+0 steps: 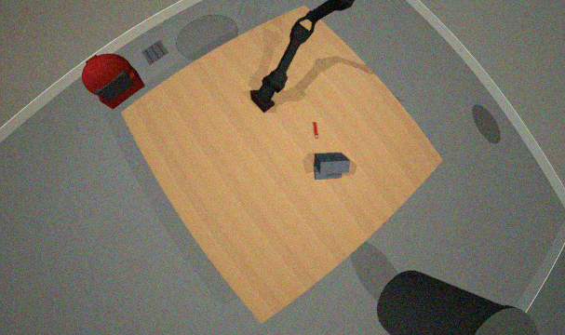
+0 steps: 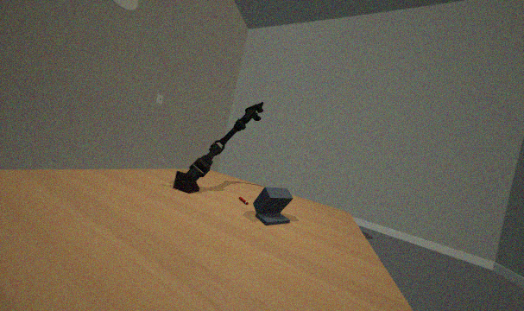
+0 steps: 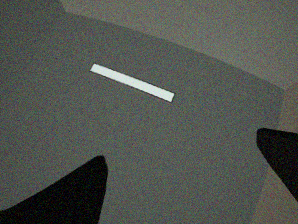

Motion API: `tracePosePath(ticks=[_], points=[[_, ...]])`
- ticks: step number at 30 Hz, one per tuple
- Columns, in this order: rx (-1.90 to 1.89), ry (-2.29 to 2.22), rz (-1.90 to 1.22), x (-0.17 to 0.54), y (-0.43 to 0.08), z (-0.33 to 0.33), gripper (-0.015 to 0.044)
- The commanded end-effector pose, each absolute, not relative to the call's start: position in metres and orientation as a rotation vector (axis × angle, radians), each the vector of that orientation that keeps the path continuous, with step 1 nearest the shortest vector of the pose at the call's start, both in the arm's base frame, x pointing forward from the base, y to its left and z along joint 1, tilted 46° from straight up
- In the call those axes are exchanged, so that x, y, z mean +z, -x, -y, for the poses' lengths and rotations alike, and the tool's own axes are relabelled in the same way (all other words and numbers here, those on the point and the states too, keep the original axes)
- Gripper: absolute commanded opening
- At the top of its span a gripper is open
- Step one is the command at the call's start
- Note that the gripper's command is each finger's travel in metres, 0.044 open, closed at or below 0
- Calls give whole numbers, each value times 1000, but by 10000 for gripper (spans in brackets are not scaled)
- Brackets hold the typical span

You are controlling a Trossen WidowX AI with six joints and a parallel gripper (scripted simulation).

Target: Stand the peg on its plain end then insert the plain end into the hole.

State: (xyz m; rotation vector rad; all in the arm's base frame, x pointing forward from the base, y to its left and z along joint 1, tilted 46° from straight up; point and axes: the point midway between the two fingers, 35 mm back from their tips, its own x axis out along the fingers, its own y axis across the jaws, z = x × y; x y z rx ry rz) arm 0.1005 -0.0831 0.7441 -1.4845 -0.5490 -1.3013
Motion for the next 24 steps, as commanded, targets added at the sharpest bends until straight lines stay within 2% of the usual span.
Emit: tracePosePath(ticks=[1, 24], points=[[-1167, 1445, 491, 727, -140, 103, 440], [-601, 1100, 221, 612, -289, 151, 440]])
